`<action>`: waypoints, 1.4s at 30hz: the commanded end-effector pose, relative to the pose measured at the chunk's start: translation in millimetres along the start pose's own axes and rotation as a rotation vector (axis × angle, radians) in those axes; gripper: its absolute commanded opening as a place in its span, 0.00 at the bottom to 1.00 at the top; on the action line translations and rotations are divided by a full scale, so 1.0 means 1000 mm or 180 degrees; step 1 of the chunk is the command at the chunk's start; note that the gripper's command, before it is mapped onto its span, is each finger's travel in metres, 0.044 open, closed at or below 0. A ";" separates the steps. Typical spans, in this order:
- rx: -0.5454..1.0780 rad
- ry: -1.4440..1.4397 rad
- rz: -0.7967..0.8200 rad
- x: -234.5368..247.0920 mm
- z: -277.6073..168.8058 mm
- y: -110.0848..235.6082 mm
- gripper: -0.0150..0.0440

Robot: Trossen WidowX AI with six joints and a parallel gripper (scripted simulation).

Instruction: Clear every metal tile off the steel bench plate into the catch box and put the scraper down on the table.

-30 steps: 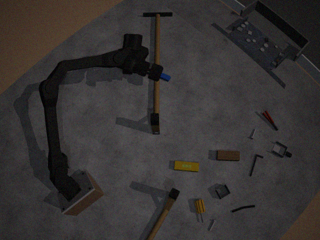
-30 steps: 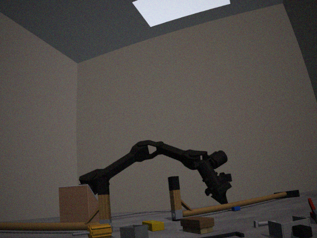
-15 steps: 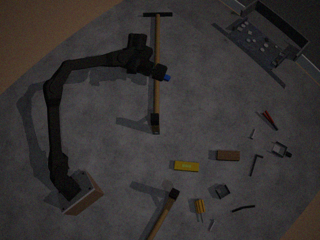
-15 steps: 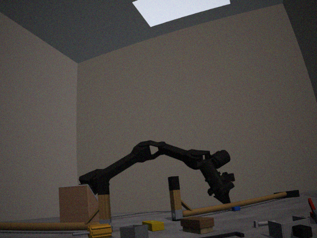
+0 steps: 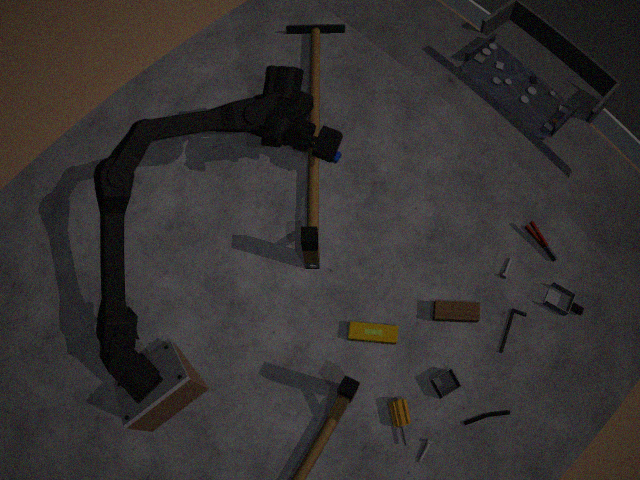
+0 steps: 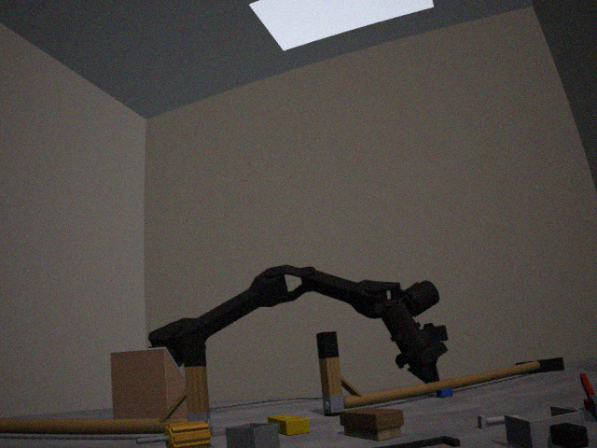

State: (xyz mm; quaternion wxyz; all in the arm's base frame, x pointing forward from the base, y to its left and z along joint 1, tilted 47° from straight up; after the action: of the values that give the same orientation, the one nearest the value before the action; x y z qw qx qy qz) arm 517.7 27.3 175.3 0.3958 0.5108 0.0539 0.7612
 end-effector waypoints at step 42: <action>-0.0007 0.0024 0.0008 -0.037 0.024 -0.007 0.25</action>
State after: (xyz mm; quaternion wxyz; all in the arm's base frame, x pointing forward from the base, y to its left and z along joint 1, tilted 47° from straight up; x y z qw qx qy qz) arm 544.7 2.7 160.5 0.3944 0.5076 0.0526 0.7642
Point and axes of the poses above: the point midway between the two fingers, 35 mm back from their tips, its own y axis back along the fingers, its own x axis across the jaws, z = x × y, the point moved 7 cm from there along y, back along the fingers, and after that the axes turned 10 degrees about -y, right-handed, at the moved point
